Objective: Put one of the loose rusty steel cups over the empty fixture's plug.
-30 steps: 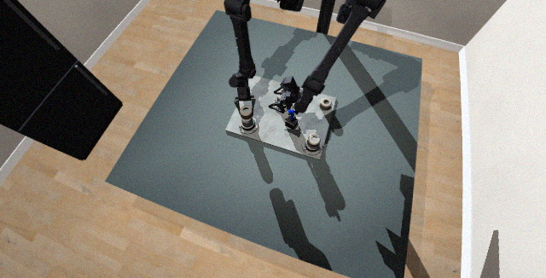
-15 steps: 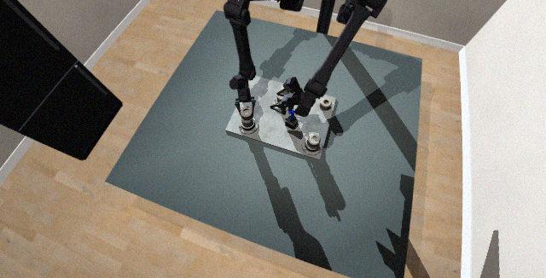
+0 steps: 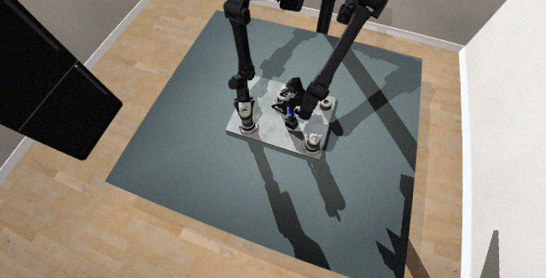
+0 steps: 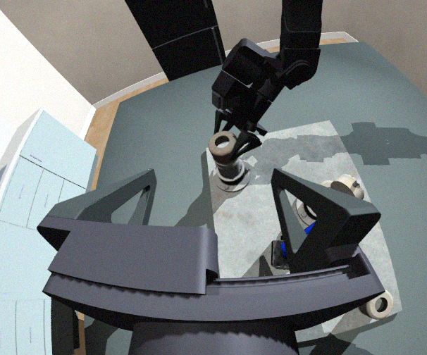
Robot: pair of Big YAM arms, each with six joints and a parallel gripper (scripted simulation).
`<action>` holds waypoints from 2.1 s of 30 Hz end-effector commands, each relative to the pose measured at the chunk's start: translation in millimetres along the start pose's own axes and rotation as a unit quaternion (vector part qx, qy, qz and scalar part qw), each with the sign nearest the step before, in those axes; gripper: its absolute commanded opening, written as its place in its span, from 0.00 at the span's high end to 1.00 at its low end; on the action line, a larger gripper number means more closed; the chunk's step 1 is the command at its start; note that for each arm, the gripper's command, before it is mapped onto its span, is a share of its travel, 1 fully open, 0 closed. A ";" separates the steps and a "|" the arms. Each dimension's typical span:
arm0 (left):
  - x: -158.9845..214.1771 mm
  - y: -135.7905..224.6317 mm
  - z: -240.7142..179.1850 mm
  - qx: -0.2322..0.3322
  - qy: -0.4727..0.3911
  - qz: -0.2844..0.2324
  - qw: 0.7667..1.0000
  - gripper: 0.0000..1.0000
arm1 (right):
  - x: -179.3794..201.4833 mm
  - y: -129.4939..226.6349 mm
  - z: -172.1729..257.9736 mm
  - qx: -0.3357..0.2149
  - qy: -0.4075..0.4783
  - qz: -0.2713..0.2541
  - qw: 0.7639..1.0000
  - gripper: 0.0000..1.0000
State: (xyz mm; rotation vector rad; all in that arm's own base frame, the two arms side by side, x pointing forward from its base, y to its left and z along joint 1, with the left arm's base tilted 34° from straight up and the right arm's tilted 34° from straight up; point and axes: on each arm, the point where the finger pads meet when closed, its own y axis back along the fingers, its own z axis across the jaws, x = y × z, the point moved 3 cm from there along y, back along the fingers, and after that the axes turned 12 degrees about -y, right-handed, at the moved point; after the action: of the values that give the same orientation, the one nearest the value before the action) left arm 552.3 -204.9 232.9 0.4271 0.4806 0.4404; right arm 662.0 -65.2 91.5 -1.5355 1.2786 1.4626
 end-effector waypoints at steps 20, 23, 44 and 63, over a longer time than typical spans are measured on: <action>-1.3 30.4 33.7 0.017 -0.090 -0.012 0.996 0.00 | -27.7 -11.8 -7.1 0.002 0.018 -0.036 0.999 0.33; 1.4 32.9 31.6 0.025 -0.095 -0.013 0.995 0.00 | -35.0 -10.5 -8.5 0.003 0.020 -0.035 0.999 0.33; -3.3 28.1 31.1 0.033 -0.102 -0.019 0.994 0.00 | 3.4 -14.9 -6.8 0.001 0.000 -0.013 1.000 0.33; -7.2 30.2 28.1 0.032 -0.099 -0.019 0.994 0.00 | 36.7 -42.2 -14.4 0.004 0.014 -0.025 1.000 0.33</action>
State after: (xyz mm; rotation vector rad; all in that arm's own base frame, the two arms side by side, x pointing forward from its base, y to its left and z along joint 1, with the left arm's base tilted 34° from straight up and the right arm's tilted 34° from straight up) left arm 548.5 -189.4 258.2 0.5248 0.3369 0.3388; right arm 690.4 -67.8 54.3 -1.5486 1.2661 1.4527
